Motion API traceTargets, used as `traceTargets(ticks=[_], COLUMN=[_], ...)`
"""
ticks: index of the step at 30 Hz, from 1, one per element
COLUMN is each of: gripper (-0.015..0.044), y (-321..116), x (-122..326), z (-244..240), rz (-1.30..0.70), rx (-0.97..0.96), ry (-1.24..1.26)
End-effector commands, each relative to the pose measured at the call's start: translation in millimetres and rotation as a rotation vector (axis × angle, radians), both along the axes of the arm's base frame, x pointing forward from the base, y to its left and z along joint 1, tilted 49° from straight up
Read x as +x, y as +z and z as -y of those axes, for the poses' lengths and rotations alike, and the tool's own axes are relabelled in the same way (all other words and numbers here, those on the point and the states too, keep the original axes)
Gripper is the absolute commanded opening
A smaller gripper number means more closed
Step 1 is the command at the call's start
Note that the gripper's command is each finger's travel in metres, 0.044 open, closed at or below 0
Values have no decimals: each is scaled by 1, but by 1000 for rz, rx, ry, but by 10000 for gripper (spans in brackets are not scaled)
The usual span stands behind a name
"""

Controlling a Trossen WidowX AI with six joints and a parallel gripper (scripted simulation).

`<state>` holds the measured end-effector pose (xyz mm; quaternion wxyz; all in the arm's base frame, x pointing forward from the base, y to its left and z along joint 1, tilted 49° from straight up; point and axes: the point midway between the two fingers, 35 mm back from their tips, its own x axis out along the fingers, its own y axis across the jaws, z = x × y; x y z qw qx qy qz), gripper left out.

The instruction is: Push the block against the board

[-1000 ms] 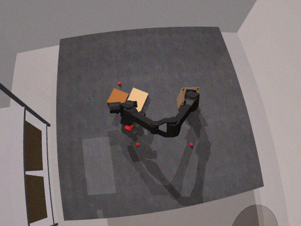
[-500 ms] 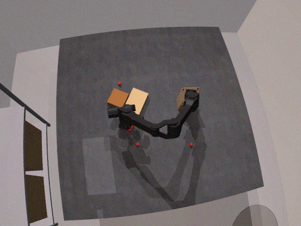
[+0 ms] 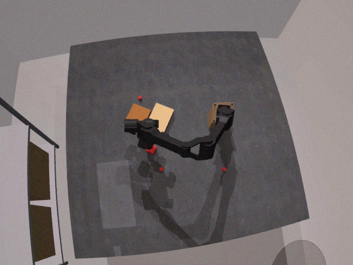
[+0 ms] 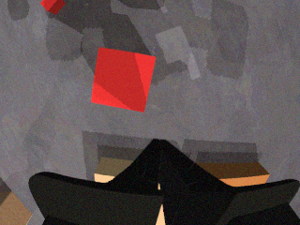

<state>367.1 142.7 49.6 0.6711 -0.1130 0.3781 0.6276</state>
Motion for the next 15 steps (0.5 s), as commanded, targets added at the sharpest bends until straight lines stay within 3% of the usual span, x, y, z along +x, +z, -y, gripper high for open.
traceTargets(ticks=[1, 15], gripper=[0, 0], y=[-1, -17], x=[-1, -32], z=[1, 22], rz=[-18, -384], rx=[-2, -44], ry=[-17, -329])
